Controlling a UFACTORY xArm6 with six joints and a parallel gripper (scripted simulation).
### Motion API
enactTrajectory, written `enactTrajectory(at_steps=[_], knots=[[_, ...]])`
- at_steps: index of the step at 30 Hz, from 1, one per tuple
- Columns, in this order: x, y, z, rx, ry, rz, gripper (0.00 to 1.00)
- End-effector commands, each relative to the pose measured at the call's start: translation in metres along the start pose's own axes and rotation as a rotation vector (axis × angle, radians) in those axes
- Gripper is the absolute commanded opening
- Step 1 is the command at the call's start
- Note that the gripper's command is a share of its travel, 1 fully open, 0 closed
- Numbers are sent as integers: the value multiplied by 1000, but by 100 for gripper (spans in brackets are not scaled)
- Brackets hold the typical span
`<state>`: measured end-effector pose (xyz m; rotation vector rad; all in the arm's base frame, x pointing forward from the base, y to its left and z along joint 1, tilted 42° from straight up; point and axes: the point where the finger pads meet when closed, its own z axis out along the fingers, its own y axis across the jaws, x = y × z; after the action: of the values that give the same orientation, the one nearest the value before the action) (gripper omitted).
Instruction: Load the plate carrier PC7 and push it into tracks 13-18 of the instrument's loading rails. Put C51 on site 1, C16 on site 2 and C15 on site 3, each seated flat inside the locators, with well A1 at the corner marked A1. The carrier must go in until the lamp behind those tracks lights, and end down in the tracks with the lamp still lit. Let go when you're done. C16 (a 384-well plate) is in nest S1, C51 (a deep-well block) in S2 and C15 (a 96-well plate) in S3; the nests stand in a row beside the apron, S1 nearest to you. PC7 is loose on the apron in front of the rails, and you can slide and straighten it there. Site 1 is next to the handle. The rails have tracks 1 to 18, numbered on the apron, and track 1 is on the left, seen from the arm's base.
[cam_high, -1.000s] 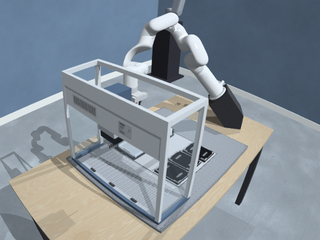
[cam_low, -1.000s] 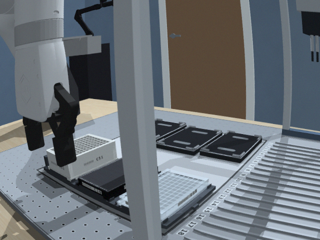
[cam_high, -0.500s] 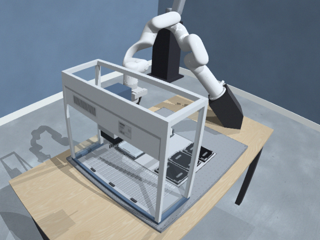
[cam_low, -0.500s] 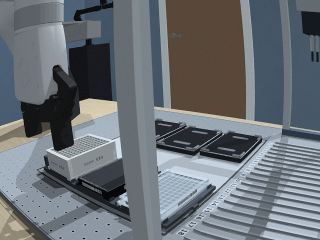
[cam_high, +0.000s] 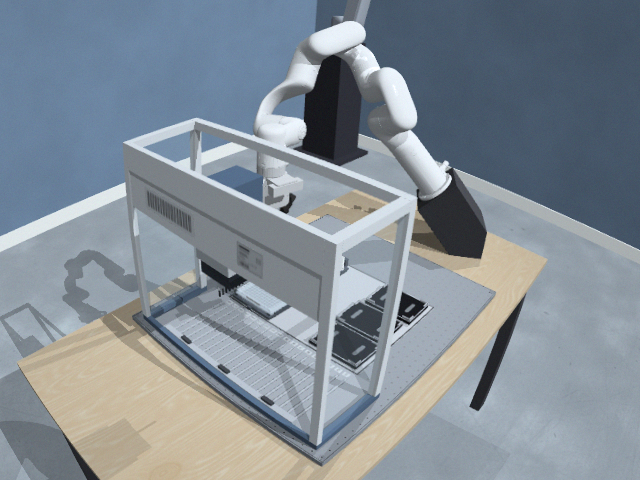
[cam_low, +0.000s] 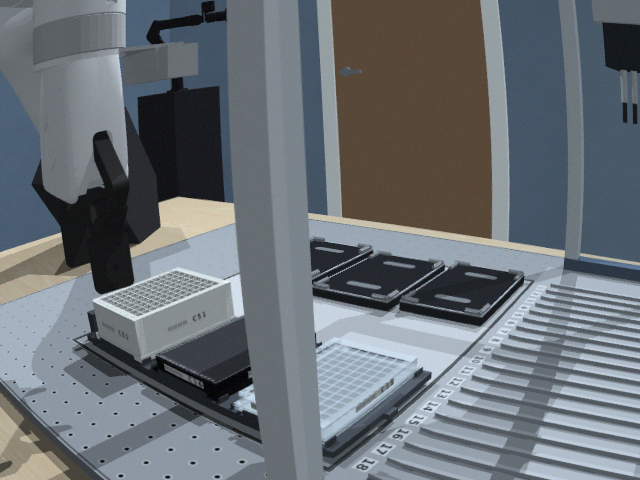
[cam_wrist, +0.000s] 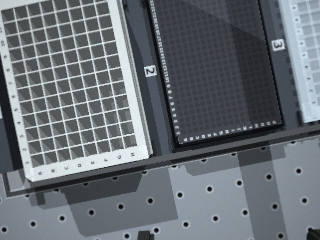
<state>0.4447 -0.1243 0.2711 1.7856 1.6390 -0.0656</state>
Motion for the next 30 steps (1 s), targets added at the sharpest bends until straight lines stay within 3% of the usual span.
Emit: enactTrajectory(at_steps=[1, 30], knots=[[5, -13, -2, -15, -12, 106, 82], [56, -138, 1, -19, -4, 1006, 82]])
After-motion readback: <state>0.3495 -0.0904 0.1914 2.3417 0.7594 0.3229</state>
